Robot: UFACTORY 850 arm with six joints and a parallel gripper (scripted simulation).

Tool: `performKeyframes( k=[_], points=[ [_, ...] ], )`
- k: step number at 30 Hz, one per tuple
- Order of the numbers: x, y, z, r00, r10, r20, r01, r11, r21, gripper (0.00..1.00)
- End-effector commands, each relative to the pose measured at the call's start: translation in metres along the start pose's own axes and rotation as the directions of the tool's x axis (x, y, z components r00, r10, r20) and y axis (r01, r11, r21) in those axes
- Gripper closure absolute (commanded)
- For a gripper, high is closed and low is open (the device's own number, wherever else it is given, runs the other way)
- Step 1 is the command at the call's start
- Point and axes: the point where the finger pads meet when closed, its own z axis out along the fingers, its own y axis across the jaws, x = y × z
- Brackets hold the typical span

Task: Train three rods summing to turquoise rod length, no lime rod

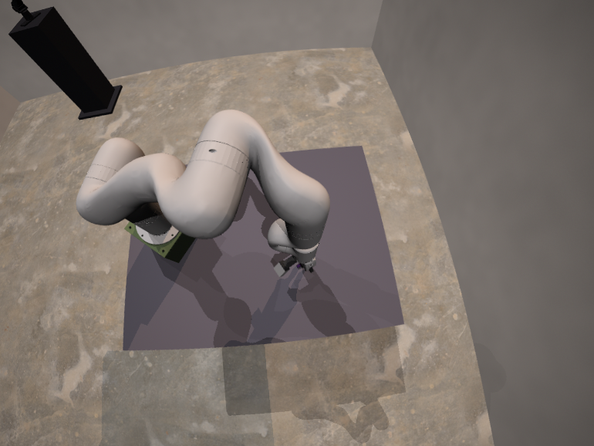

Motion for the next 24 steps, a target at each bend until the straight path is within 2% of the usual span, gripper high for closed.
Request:
performKeyframes(
  k=[1, 24],
  points=[
    [-0.001, -0.001, 0.001, 1.0, 0.0, 0.001, 0.0, 1.0, 0.001, 0.76],
    [-0.001, -0.001, 0.013, 1.0, 0.0, 0.001, 0.0, 1.0, 0.001, 0.76]
  ],
)
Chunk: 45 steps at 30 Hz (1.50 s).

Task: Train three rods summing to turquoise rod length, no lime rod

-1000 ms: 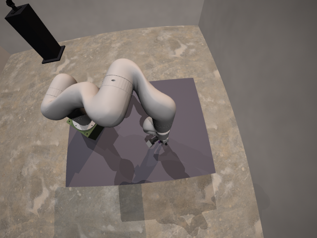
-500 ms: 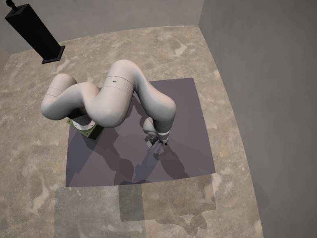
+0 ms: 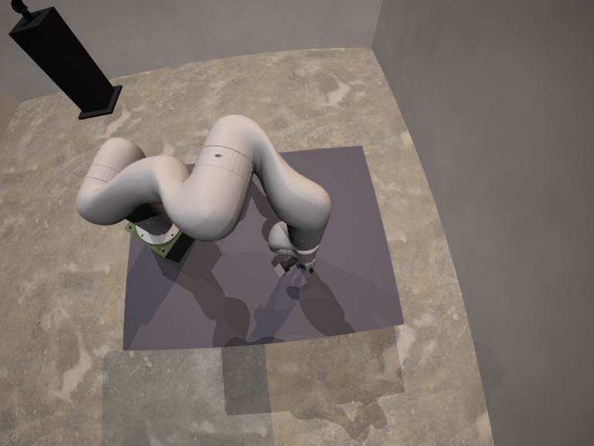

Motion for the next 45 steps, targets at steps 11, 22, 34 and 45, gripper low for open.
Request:
performKeyframes(
  k=[11, 22, 34, 45],
  points=[
    [-0.0006, -0.0006, 0.0001, 1.0, 0.0, 0.004, 0.0, 1.0, 0.004, 0.76],
    [-0.0006, -0.0006, 0.0001, 1.0, 0.0, 0.004, 0.0, 1.0, 0.004, 0.76],
    [-0.0006, -0.0006, 0.0001, 1.0, 0.0, 0.004, 0.0, 1.0, 0.004, 0.76],
    [-0.0006, -0.0006, 0.0001, 1.0, 0.0, 0.004, 0.0, 1.0, 0.004, 0.96]
  ],
)
